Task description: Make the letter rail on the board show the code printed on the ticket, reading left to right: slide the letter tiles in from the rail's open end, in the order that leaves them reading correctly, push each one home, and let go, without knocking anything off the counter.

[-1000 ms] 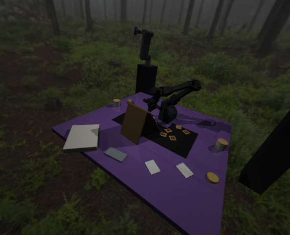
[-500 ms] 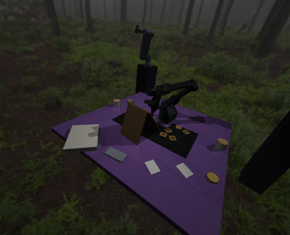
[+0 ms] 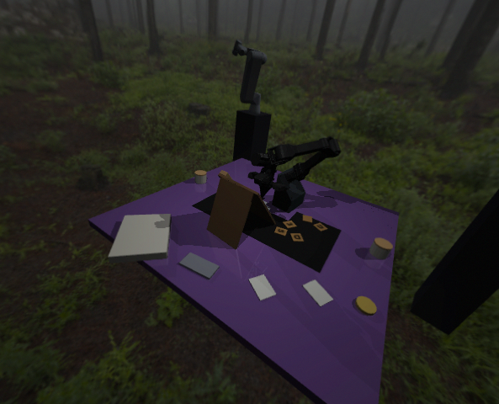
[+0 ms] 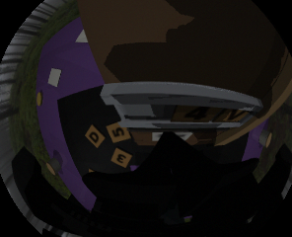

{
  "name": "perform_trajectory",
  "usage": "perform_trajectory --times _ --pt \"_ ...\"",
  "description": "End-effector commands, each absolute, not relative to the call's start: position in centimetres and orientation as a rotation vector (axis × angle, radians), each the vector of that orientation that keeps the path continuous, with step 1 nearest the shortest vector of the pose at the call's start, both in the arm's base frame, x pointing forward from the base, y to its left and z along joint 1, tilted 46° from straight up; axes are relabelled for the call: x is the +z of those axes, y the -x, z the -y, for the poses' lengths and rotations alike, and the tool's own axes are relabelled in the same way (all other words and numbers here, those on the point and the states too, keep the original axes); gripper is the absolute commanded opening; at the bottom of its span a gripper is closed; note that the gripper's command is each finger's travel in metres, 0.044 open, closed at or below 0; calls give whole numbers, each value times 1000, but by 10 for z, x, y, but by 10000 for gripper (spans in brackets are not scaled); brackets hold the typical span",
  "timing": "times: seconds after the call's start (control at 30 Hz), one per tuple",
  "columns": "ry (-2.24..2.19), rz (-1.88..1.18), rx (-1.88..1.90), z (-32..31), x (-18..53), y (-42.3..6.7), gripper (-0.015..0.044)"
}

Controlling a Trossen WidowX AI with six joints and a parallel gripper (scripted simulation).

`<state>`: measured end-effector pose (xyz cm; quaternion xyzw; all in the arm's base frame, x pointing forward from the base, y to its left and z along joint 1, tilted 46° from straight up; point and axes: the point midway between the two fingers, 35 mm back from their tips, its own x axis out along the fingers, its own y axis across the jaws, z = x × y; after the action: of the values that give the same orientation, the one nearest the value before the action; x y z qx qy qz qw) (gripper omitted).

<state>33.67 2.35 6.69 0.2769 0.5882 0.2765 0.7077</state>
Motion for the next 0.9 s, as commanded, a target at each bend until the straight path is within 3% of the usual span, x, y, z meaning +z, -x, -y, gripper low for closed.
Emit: perform_trajectory --times 0.0,0.87 --pt "-614 -1310 609 -23 64 -339 0" --pt "-614 -1309 610 -30 58 -349 0"
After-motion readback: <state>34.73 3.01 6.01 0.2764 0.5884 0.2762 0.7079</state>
